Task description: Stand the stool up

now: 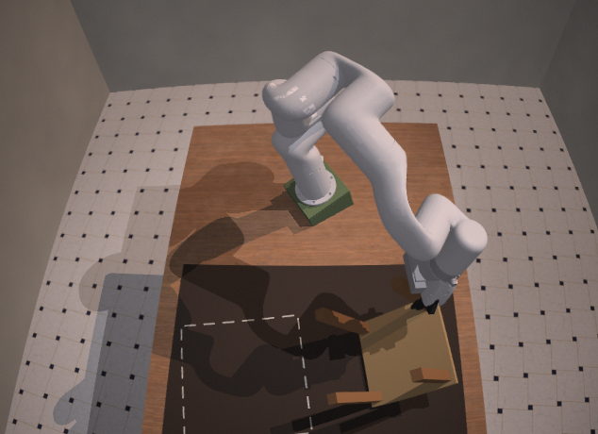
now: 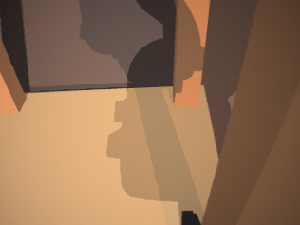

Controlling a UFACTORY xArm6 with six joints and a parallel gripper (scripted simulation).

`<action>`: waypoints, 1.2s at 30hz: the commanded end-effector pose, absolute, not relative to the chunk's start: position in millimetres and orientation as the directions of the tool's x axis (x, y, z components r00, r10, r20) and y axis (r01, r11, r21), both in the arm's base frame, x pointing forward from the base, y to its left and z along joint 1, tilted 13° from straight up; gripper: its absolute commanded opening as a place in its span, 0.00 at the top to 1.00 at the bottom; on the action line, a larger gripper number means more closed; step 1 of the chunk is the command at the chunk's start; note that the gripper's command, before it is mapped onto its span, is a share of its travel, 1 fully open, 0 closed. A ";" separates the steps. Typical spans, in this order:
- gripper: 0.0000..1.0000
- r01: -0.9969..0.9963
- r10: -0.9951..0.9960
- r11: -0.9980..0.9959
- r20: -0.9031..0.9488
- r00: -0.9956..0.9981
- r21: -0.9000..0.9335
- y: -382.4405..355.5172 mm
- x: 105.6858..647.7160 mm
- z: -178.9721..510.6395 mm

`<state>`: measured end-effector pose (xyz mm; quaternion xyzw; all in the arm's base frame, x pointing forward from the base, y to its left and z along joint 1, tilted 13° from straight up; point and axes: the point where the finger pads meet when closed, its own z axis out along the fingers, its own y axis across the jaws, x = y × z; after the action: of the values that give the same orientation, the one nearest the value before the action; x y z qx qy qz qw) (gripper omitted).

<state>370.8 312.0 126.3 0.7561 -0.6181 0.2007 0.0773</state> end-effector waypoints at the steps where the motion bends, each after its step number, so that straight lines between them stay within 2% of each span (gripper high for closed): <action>1: 0.72 -0.965 -0.930 -0.225 0.325 0.171 -0.133 301.5 373.5 138.9; 36: 0.72 -0.970 -0.967 -0.210 -0.123 0.225 -0.119 209.9 392.6 186.4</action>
<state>389.6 219.7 181.6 0.7769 -0.6258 0.0128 -0.0681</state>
